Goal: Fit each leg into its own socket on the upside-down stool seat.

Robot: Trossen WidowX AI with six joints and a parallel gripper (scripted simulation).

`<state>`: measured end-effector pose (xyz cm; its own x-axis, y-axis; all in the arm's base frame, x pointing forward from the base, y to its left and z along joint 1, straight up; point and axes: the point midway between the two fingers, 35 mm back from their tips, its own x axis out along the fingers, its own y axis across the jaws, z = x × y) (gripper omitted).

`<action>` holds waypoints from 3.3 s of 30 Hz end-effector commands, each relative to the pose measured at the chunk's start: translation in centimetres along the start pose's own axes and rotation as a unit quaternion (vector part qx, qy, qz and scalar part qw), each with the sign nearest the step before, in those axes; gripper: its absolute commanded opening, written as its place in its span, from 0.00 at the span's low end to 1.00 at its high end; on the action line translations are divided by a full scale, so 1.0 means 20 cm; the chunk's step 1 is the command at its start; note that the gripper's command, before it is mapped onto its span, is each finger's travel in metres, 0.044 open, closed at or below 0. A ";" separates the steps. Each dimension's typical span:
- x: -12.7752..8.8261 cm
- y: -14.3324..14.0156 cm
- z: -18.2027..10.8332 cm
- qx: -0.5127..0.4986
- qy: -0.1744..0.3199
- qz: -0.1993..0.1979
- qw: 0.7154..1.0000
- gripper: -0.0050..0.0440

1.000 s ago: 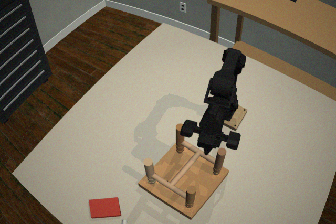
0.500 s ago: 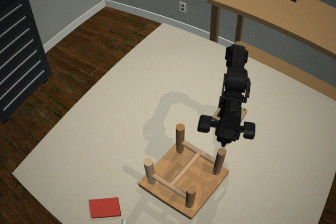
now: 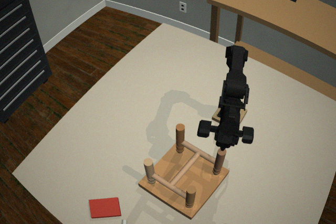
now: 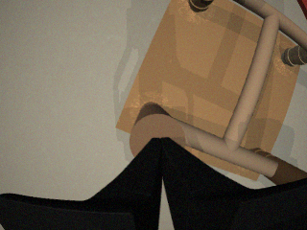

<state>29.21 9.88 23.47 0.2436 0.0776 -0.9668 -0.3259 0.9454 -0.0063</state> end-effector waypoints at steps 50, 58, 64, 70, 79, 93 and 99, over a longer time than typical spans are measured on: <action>0.02 0.01 -0.01 0.001 -0.010 0.003 1.000 0.10; -0.04 0.01 0.01 0.001 -0.014 0.004 1.000 0.10; -0.08 0.01 0.02 0.000 -0.017 0.004 1.000 0.10; -0.09 -0.18 -0.02 0.059 -0.012 -0.012 0.998 0.10; -0.18 -0.61 -0.21 0.212 -0.005 -0.054 0.976 0.10; -0.23 -0.77 -0.33 0.282 -0.001 -0.072 0.957 0.10; -0.20 -0.77 -0.34 0.282 -0.001 -0.072 0.957 0.10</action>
<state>27.32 -7.12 25.99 0.2517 -0.0638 -0.9657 0.2494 0.9684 0.0011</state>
